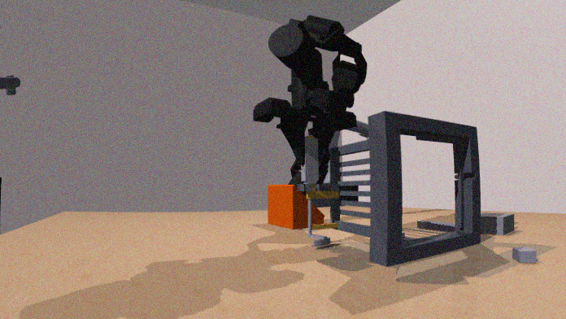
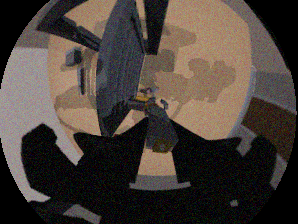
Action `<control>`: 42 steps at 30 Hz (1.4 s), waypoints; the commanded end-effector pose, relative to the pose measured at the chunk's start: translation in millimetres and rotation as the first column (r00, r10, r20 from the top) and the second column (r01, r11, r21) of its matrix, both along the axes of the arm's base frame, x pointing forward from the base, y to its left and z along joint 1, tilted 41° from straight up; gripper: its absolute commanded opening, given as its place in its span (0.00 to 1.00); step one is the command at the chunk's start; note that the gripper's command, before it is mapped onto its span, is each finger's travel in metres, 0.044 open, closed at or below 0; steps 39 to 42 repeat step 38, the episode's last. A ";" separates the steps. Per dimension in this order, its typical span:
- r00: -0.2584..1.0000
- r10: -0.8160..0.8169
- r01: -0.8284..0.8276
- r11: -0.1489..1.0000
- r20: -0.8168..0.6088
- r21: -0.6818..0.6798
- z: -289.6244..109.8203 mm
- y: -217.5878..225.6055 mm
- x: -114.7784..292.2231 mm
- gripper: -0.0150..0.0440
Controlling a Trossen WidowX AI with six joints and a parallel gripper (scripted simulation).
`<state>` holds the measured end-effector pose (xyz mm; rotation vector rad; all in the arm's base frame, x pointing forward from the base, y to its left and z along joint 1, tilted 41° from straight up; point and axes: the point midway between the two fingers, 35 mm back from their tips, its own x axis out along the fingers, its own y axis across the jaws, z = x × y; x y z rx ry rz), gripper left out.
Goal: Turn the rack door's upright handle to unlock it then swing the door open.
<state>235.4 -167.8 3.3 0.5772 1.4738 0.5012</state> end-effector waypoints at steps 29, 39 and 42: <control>1.000 0.013 -0.013 1.000 0.005 -0.001 17.2 -15.8 0.7 0.75; 1.000 0.013 -0.013 1.000 0.005 -0.001 25.6 -23.1 0.2 0.75; 1.000 0.013 -0.013 1.000 0.005 -0.001 25.6 -23.1 0.2 0.75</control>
